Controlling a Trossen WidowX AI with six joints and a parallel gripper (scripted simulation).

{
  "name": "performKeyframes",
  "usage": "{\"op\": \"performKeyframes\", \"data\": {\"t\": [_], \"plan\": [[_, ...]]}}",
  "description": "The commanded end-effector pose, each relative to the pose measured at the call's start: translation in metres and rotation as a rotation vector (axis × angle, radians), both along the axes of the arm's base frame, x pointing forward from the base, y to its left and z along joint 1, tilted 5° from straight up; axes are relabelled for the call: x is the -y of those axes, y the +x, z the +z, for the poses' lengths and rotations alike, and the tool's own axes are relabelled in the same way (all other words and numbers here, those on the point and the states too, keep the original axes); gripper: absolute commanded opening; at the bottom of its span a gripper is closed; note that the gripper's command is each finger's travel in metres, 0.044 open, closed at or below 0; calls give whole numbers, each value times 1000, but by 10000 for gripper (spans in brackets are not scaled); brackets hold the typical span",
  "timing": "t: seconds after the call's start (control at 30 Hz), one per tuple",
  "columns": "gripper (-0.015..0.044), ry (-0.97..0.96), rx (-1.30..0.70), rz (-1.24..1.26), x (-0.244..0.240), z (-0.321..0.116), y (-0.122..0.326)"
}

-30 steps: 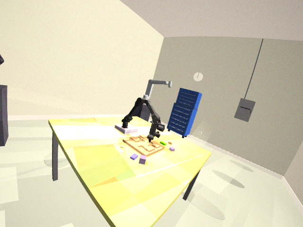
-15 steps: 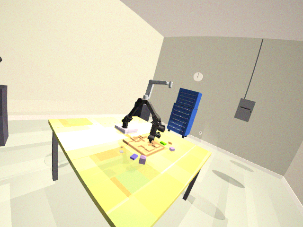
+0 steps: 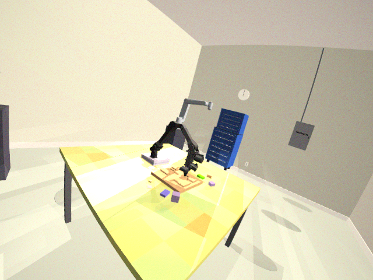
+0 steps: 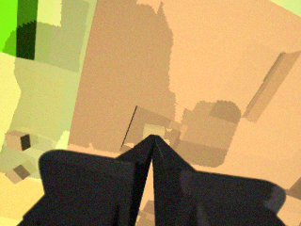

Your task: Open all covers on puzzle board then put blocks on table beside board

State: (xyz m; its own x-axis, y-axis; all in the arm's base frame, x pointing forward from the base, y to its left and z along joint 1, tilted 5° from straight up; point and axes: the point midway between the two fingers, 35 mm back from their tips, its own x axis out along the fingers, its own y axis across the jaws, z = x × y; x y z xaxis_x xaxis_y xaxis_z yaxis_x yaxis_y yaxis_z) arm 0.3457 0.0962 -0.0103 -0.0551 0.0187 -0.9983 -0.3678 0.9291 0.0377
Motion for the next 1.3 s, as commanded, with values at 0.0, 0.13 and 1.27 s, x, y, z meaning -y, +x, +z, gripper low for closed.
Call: {"op": "performKeyframes", "data": {"t": [0.0, 0.13, 1.27], "plan": [[0, 5, 1, 20, -1, 5, 1], [0, 8, 2, 72, -1, 10, 1], [144, 9, 2, 91, 0, 27, 2]]}}
